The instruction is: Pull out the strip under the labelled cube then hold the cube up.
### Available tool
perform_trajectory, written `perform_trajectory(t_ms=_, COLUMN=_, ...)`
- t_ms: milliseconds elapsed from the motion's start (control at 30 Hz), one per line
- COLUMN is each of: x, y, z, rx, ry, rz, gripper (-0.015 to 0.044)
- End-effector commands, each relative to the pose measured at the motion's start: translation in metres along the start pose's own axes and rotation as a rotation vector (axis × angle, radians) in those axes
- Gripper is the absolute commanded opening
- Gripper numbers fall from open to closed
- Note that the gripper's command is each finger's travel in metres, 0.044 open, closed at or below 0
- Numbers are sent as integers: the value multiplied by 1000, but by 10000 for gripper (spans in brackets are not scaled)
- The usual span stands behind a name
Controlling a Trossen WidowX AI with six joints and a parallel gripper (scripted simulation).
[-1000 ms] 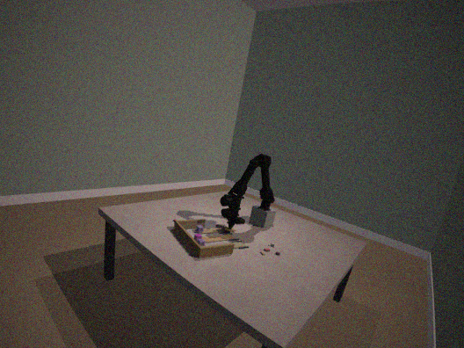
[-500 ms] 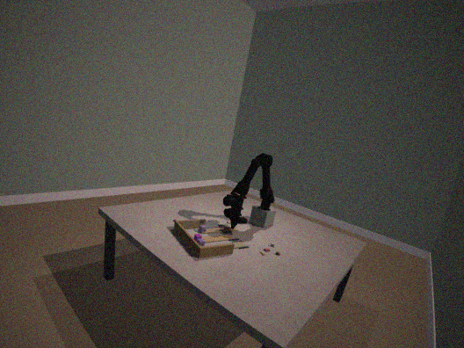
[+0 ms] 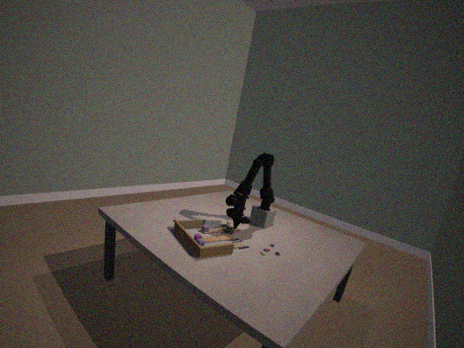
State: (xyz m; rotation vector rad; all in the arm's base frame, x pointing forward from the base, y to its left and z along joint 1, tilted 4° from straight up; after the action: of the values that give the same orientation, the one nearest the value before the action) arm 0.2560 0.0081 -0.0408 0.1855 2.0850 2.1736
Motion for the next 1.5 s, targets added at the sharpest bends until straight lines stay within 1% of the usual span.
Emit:
perform_trajectory(t_ms=0, x=16, y=-5, z=-2, rx=7, ry=-4, rz=35, gripper=0)
perform_trajectory(t_ms=1467, x=62, y=-4, z=-3, rx=7, ry=-4, rz=39, gripper=0)
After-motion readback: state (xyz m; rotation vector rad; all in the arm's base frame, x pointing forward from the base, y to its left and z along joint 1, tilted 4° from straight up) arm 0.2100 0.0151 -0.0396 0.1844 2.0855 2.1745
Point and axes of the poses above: the point midway between the two fingers, 35 mm back from their tips, its own y axis back along the fingers, its own z axis across the jaws, x = y × z, the point moved 4 cm from there along y, back along the fingers
